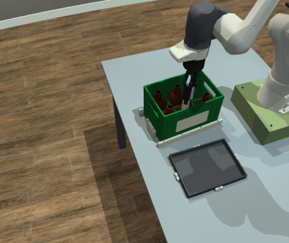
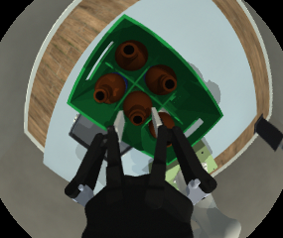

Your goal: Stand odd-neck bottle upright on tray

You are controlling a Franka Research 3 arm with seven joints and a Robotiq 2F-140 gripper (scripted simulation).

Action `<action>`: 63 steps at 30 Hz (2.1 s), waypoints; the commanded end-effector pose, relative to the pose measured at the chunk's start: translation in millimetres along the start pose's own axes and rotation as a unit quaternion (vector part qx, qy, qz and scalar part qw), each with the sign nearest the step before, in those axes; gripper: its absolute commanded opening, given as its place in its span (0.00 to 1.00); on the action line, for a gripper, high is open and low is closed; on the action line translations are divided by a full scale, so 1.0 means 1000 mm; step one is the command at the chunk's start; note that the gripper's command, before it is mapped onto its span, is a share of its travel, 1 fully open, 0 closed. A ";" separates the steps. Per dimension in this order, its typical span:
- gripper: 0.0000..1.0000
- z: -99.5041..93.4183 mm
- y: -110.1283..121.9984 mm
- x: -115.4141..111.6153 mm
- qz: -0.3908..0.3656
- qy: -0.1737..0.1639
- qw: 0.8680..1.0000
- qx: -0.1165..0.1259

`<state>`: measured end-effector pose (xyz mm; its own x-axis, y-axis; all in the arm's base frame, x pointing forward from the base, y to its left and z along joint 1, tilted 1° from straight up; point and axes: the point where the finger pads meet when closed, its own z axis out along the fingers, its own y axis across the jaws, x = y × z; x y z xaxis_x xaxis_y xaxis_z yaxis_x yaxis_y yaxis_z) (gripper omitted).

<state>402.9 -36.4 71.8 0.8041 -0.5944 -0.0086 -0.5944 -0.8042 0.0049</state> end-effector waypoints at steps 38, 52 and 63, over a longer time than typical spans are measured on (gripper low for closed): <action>0.10 0.001 0.000 0.000 -0.003 0.000 1.000 0.001; 0.10 0.001 0.000 0.000 -0.003 0.000 1.000 0.001; 0.10 0.001 0.000 0.000 -0.003 0.000 1.000 0.001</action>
<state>403.4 -36.2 71.9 0.8048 -0.5935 -0.0079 -0.5935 -0.8048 0.0033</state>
